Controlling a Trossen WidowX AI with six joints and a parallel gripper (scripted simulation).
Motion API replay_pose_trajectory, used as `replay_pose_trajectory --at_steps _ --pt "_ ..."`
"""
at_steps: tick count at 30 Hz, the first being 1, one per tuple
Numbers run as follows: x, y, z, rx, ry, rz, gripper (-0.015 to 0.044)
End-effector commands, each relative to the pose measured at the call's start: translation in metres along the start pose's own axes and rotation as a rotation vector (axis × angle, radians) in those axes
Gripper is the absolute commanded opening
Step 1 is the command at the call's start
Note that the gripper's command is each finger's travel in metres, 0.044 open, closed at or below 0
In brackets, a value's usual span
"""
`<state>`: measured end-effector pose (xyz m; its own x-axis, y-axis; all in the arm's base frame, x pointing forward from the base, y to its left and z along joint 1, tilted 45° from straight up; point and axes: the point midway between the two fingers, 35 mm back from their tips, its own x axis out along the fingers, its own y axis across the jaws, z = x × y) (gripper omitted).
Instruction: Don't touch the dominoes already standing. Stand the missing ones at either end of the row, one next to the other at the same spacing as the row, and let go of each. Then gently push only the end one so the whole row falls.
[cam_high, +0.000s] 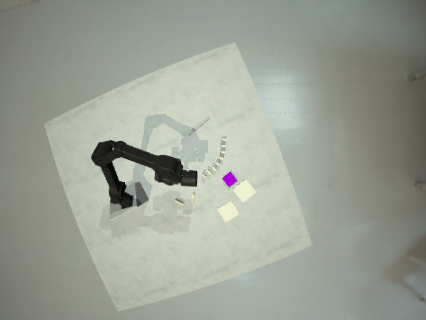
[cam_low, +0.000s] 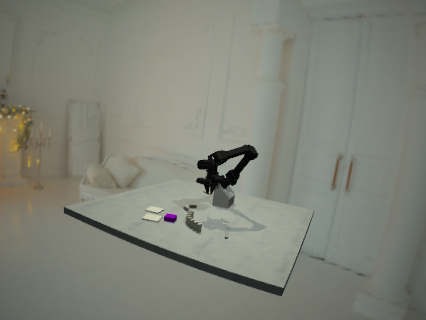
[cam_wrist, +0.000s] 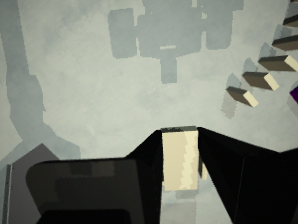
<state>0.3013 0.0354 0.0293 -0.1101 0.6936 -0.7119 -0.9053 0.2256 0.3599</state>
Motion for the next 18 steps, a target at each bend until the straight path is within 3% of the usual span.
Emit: replay_pose_trajectory --at_steps 1,4,18 --pt "-0.012 0.003 0.002 -0.012 0.005 0.004 0.0107" --pt "-0.012 0.006 0.012 0.095 0.008 0.002 0.0107" --pt "-0.012 0.057 0.107 1.127 0.006 -0.002 0.0107"
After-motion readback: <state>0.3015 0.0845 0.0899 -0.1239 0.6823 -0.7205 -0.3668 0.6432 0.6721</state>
